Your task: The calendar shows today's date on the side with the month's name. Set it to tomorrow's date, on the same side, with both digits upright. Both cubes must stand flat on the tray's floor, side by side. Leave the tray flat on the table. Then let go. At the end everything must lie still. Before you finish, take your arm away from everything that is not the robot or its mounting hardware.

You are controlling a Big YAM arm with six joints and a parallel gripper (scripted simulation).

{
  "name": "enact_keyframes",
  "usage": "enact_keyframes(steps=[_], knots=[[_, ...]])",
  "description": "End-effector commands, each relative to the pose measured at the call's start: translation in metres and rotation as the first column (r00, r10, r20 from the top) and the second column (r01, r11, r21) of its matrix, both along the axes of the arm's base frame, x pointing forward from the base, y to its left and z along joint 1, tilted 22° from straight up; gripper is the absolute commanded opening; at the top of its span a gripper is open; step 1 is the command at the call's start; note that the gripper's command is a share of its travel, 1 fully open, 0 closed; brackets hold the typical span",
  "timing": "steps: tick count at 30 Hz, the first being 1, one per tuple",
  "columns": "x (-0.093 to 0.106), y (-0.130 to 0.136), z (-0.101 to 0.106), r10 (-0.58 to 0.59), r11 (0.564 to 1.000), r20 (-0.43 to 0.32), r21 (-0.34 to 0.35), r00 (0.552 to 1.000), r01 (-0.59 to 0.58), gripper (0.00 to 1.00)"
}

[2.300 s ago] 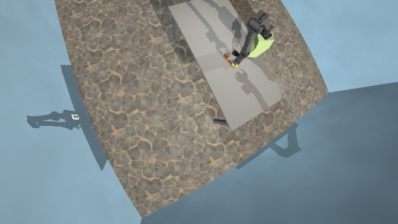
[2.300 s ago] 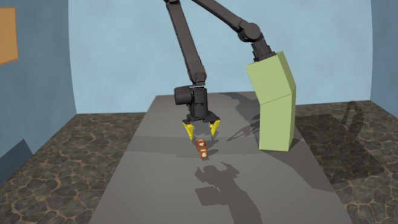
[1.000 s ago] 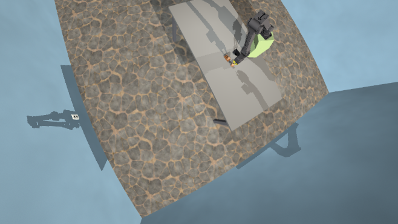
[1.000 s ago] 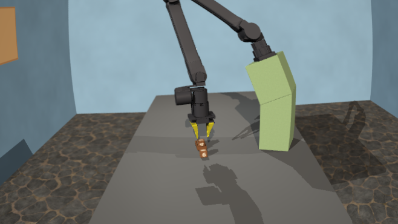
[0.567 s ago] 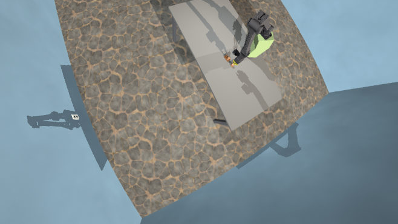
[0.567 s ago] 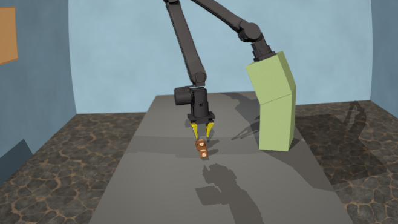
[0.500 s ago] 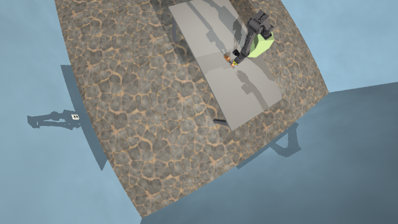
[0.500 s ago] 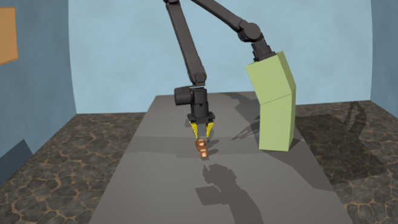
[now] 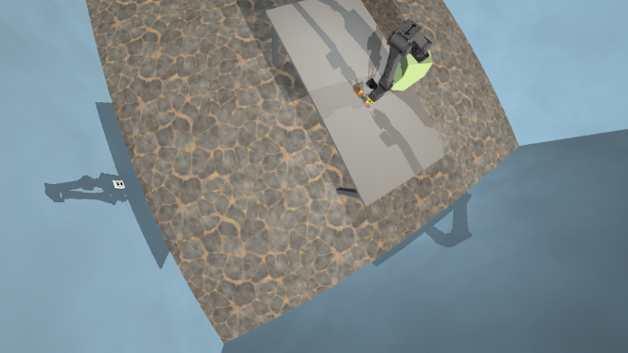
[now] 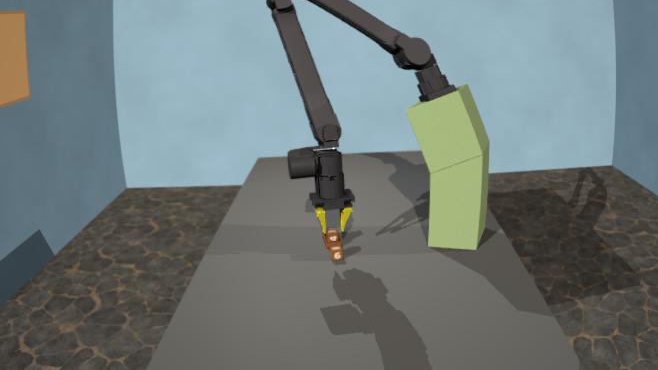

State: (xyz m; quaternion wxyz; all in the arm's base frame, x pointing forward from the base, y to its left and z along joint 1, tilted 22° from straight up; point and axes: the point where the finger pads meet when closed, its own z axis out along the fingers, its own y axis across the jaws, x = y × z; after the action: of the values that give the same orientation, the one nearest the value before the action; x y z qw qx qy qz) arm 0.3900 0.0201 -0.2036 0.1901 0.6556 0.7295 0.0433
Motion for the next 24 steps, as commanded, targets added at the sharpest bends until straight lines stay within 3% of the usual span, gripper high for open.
enact_keyframes(steps=[1,24], knots=[[0.000,-0.007,-0.009,-0.003,1.000,-0.001,-0.004,1.000,0.003,0.45],[0.009,-0.012,-0.035,-0.003,1.000,-0.002,-0.004,1.000,0.003,0.45]])
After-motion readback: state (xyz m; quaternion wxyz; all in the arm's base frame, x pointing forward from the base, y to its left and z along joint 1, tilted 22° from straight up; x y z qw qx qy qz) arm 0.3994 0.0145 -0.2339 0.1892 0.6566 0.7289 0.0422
